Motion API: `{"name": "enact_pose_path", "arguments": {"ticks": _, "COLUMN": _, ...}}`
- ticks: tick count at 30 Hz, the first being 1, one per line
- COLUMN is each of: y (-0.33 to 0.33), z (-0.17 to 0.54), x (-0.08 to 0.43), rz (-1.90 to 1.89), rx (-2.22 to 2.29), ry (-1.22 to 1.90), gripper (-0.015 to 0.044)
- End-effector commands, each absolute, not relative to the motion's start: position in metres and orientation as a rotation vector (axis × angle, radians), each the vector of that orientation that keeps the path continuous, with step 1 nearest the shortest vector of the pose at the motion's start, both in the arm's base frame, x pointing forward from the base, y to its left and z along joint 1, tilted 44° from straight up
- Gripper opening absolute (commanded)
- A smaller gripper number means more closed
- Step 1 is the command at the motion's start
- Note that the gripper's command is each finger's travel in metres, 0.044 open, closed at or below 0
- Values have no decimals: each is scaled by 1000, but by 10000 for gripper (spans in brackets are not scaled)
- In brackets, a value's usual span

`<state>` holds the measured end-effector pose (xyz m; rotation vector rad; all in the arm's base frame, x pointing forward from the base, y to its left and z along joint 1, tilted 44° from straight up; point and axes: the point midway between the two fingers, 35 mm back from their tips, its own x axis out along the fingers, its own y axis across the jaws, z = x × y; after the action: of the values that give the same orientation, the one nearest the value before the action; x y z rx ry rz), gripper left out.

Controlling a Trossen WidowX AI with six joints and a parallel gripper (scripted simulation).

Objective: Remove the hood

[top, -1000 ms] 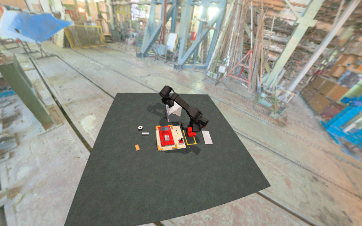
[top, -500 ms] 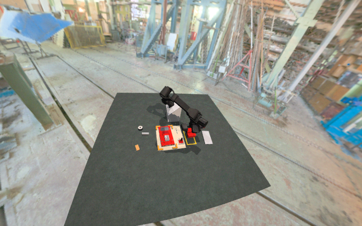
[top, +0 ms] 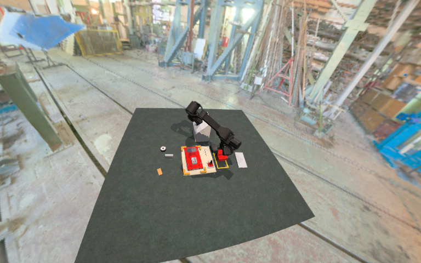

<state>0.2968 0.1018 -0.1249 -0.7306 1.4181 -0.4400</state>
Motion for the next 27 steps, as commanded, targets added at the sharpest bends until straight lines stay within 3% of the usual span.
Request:
{"name": "enact_pose_path", "arguments": {"ticks": 1, "y": 100, "z": -126, "x": 297, "rz": -437, "rx": -736, "ry": 1416, "gripper": 0}}
{"name": "enact_pose_path", "arguments": {"ticks": 27, "y": 91, "z": -135, "x": 298, "rz": -438, "rx": -737, "ry": 1415, "gripper": 0}}
